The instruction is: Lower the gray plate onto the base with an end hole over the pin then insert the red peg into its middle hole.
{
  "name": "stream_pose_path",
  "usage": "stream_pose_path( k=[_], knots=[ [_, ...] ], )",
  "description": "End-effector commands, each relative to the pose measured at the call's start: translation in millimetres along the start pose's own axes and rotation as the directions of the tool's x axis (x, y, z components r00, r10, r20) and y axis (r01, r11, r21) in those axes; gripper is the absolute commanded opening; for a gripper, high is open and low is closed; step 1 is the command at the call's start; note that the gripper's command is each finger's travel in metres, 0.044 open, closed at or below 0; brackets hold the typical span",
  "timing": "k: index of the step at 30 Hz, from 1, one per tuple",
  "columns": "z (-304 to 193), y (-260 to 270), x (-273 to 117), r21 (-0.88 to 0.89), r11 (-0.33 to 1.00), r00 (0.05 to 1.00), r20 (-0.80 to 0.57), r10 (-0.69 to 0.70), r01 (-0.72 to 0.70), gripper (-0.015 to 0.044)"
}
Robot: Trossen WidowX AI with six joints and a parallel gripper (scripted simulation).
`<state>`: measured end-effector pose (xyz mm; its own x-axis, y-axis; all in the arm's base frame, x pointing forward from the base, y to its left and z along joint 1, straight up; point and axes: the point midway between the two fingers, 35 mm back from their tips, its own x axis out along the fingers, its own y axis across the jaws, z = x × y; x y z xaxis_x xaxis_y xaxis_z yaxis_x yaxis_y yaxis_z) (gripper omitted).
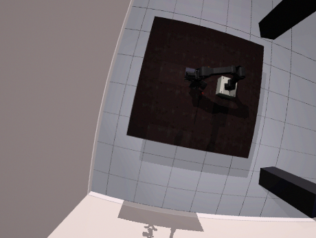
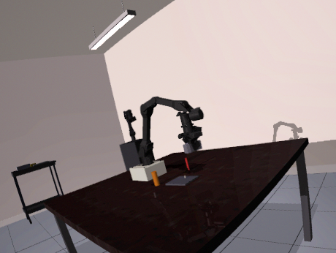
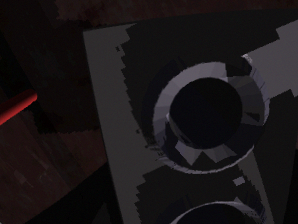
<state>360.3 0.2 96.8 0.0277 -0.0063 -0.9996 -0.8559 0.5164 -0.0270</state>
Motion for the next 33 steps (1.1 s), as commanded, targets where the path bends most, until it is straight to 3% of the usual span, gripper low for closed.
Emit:
stream_pose_path(
  k=[1, 17, 33],
  knots=[
    [-0.7, -1.5, -4.4, -0.018, 1.000, 1.000, 0.007, -0.003, 0.003, 0.0000],
    [-37.2, -25.9, 23.2, -0.349, 0.937, 1.000, 0.003, -0.003, 0.004, 0.0000],
    [-78.4, -44.8, 51.3, -0.666, 0.746, 1.000, 0.000, -0.005, 0.004, 0.0000]
  ],
)
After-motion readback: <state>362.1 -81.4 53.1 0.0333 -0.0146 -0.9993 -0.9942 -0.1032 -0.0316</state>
